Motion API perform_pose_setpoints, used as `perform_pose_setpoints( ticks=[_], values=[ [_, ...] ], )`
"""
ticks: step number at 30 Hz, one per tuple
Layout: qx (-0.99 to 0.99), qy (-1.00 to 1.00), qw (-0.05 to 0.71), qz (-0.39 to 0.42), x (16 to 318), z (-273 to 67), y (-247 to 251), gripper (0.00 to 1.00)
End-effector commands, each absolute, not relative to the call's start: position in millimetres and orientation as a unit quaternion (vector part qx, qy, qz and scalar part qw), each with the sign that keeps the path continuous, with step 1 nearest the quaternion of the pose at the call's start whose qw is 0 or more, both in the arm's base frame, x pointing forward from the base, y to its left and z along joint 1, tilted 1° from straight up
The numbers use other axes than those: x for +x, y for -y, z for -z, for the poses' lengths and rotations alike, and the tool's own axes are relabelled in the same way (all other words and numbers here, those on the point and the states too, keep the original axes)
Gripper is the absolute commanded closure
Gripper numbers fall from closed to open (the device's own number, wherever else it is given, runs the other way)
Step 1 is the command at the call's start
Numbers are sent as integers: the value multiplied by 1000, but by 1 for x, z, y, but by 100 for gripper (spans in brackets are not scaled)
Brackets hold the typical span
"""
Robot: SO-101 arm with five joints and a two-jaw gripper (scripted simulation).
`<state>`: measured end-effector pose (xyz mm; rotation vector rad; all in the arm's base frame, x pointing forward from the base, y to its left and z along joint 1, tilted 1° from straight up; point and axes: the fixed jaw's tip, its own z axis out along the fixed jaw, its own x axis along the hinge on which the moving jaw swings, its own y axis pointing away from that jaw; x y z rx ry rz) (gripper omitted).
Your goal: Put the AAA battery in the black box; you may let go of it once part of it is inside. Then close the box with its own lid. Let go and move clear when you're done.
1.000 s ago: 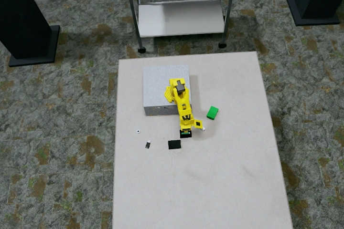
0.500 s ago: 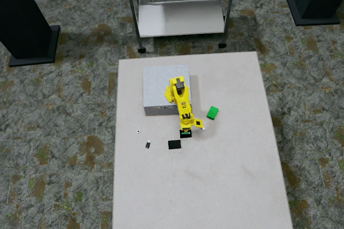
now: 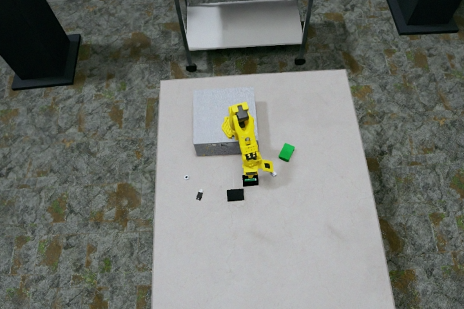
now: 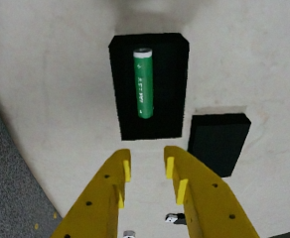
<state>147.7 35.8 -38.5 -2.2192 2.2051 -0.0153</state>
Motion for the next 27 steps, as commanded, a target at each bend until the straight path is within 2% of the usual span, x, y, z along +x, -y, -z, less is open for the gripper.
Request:
perform_pose_setpoints(
  ticks=[1, 14, 27],
  values=[
    [-709, -705, 4, 3, 144, 37, -34, 93],
    [-709, -705, 4, 3, 145, 37, -32, 92],
    [-710, -704, 3, 3, 169, 36, -4, 79]
  ],
)
